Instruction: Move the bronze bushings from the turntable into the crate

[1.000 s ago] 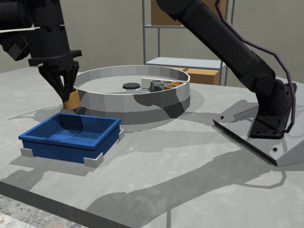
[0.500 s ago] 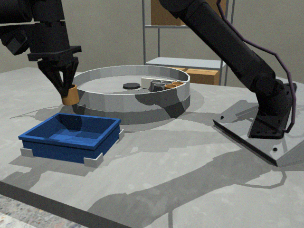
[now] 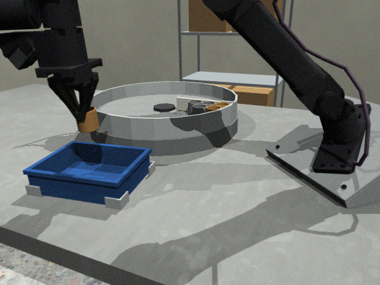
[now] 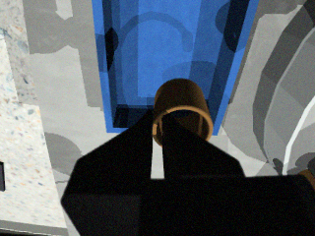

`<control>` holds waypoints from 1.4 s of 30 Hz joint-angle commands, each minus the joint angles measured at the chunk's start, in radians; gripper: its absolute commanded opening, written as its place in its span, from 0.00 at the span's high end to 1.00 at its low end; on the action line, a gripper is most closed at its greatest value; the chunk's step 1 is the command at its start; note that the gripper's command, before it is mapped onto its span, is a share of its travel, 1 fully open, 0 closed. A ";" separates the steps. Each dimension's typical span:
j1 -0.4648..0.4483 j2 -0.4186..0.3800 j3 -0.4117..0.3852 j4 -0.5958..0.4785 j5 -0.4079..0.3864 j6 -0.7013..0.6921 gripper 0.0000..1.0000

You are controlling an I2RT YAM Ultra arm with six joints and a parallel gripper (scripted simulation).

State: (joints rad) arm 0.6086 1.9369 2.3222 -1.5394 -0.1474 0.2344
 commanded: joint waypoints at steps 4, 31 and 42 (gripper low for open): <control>0.006 -0.052 -0.091 0.093 0.015 0.011 1.00; 0.018 -0.072 -0.244 0.272 0.023 0.025 1.00; 0.018 -0.072 -0.244 0.272 0.023 0.025 1.00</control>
